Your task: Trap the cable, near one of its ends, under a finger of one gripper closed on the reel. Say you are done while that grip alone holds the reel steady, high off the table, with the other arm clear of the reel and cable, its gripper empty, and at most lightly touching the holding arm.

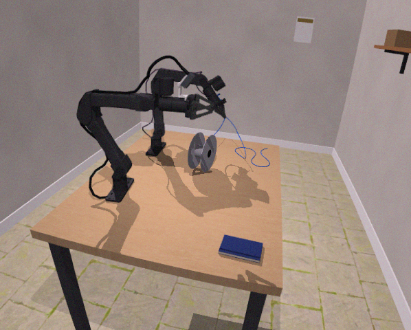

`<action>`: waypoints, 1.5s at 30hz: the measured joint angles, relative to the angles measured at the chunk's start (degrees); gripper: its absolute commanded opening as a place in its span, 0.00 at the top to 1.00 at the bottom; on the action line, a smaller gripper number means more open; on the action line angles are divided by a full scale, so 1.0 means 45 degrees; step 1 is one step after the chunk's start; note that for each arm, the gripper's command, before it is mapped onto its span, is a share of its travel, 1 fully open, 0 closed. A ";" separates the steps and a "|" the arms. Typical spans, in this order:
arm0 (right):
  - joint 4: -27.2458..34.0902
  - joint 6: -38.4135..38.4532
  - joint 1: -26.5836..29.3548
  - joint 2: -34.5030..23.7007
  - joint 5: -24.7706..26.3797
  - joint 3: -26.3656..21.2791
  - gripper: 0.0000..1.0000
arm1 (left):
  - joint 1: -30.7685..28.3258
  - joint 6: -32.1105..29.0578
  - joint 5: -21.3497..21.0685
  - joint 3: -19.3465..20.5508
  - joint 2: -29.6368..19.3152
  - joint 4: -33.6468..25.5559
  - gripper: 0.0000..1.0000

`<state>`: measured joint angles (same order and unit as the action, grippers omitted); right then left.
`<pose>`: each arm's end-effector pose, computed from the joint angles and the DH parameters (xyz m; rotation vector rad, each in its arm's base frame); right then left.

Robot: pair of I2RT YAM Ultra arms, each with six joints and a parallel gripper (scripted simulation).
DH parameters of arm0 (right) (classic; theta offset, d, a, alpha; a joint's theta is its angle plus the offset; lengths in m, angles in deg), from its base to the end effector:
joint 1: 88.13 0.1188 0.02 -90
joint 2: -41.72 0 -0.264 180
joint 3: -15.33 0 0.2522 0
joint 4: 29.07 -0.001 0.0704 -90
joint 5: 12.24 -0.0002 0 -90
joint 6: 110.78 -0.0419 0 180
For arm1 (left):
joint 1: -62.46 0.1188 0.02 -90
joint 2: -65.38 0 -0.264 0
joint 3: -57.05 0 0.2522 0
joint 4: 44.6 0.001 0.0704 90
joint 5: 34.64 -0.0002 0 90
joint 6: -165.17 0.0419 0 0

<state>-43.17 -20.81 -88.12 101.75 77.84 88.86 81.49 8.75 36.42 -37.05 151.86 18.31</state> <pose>0.2456 0.0011 0.4050 -0.0008 1.5813 0.0017 0.3031 0.0912 0.3252 -1.6791 2.0196 -0.7300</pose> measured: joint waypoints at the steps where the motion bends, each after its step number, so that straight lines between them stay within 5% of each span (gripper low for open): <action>1: 0.0000 0.0000 0.0000 0.0000 0.0000 0.0000 0.00 | 0.0000 0.0000 0.0000 0.0000 0.0000 0.0000 1.00; 25: 0.0000 0.0000 0.0000 0.0000 0.0000 0.0000 0.00 | -0.0015 -0.0015 0.0010 0.0000 0.0000 0.0000 1.00; 45: 0.0000 0.0000 0.0000 0.0000 0.0000 0.0000 0.25 | -0.0015 -0.0015 0.0010 0.0000 0.0000 0.0000 1.00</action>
<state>-43.17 -20.81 -88.12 101.75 77.84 88.86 81.42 8.69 36.46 -37.05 151.86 18.31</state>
